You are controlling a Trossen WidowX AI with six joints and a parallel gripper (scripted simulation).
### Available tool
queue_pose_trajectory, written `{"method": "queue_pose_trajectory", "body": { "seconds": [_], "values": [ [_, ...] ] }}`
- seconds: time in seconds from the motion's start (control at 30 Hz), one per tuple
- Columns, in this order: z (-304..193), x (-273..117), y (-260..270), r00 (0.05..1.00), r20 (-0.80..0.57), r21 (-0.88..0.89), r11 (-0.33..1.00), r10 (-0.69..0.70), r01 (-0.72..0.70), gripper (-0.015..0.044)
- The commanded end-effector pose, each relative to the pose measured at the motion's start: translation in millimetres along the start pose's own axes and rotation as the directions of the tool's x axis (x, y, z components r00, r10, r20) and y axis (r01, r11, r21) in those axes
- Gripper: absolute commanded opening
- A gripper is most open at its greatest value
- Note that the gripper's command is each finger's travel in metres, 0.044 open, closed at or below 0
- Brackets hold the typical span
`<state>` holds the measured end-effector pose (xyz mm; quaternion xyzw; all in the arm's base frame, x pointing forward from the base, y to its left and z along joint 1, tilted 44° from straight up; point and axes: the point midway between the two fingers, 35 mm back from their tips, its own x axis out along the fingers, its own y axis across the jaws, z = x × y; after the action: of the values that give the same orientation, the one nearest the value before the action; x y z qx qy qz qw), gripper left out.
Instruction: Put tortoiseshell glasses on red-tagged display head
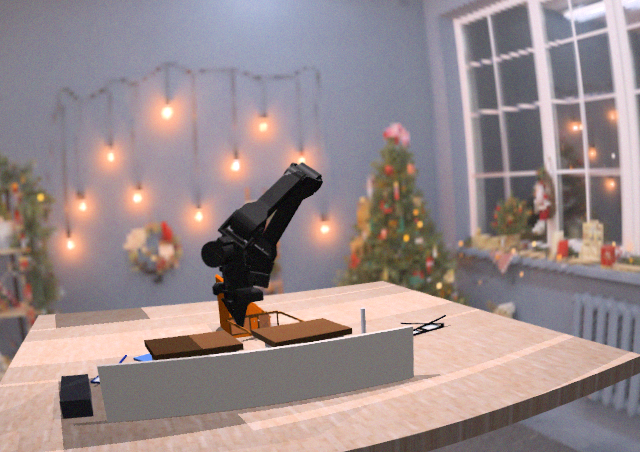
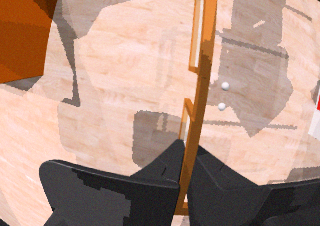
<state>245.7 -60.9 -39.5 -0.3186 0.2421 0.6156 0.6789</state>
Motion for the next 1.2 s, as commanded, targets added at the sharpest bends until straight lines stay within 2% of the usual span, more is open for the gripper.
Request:
{"method": "queue_pose_trajectory", "body": {
  "seconds": [0.0,1.17],
  "values": [
    [1,1,-1,1.000,0.006,0.005,1.000,-0.003,0.003,0.0000],
    [2,3,-48,1.000,0.002,0.002,1.000,-0.010,0.010,0.0000]
  ]
}}
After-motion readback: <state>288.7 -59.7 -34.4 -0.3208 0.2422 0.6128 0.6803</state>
